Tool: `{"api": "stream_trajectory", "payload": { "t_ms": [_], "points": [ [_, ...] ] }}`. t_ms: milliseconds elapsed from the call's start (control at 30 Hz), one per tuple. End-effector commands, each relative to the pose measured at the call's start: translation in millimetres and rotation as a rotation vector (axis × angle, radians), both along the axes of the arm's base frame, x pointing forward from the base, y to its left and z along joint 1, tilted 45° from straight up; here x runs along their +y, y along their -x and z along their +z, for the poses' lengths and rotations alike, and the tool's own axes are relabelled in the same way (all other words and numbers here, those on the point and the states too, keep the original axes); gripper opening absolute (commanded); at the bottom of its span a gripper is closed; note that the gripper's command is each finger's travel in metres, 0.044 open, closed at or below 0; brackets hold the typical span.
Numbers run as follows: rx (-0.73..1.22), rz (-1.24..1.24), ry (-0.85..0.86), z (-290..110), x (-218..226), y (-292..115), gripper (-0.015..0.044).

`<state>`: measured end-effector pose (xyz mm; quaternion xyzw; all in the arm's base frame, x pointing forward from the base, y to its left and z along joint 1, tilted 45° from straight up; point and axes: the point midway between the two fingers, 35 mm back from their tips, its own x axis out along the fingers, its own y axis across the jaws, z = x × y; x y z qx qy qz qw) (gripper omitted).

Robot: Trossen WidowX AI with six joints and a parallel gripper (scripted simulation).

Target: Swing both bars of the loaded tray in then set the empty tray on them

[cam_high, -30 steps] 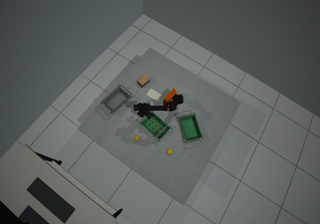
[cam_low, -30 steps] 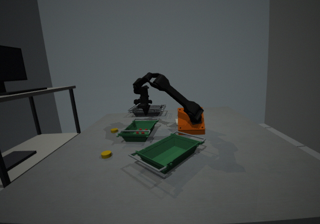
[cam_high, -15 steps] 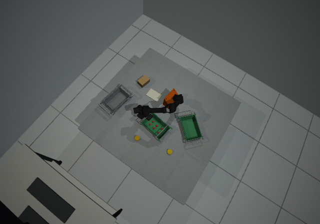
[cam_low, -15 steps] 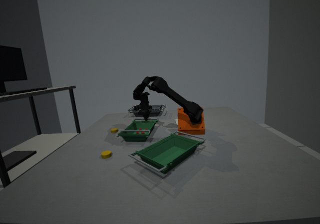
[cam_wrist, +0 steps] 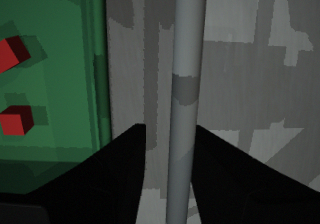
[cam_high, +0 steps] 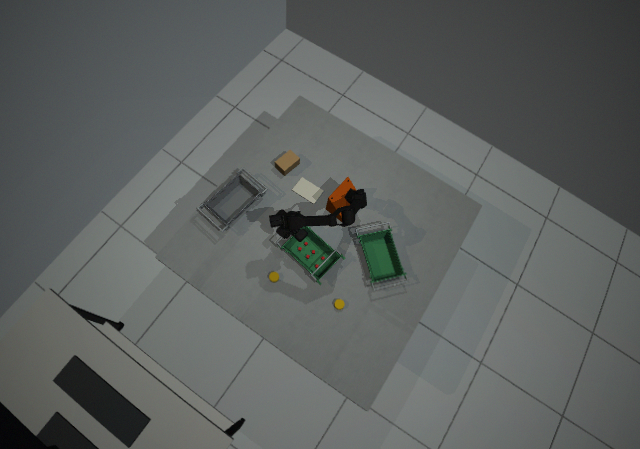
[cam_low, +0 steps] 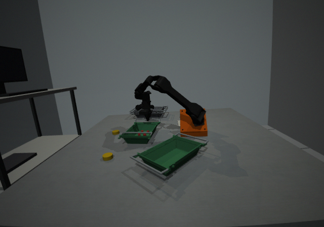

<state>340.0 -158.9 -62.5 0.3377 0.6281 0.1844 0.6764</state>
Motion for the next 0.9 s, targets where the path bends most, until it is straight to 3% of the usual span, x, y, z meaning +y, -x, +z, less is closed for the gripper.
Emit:
{"api": "stream_trajectory", "payload": {
  "t_ms": [0, 500, 867],
  "points": [
    [-0.01, 0.007, -0.007, 16, 7, -5, 0.0082],
    [-0.01, 0.007, -0.011, 34, 53, -15, 0.0082],
    [-0.009, 0.006, -0.009, 61, 19, -10, 0.0082]
  ]
}}
